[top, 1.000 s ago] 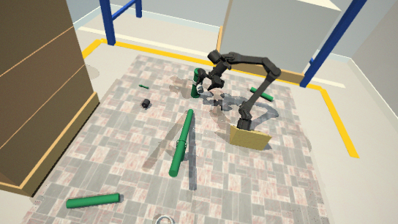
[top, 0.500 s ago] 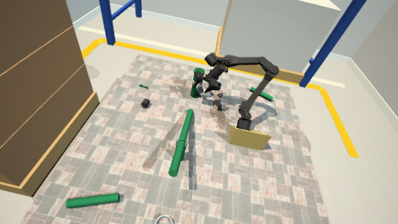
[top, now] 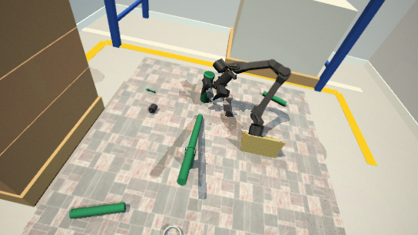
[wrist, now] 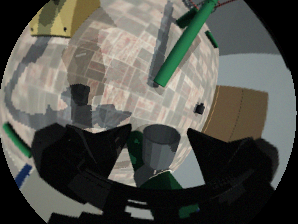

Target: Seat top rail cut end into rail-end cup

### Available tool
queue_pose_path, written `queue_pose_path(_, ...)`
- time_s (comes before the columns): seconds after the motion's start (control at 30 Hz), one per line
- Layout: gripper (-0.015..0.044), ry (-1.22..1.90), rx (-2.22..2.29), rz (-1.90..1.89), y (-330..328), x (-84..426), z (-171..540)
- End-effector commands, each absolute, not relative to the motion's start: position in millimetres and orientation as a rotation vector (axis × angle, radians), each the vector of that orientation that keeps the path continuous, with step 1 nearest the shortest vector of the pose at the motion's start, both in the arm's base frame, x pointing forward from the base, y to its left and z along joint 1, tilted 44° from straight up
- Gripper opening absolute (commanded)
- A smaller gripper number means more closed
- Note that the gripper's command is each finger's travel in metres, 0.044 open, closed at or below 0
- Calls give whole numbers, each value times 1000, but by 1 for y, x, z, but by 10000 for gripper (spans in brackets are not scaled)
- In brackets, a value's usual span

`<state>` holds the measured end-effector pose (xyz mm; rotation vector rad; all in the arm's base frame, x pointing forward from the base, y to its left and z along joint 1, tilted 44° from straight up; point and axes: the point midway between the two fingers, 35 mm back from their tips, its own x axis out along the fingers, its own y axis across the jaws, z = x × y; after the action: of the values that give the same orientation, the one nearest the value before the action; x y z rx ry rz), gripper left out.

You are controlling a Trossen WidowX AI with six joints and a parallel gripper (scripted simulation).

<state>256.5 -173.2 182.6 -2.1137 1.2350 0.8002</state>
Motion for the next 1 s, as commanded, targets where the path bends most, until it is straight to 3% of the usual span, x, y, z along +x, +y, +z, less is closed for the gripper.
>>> queue_pose_path(0.0,440,1234,-2112,817,-174,256,176)
queue_pose_path(0.43,99,1234,-2112,817,-174,256,176)
queue_pose_path(0.5,85,1234,-2112,817,-174,256,176)
queue_pose_path(0.6,7,1242,-2104,793,-174,258,176)
queue_pose_path(0.97,0,1273,-2072,696,-174,266,174)
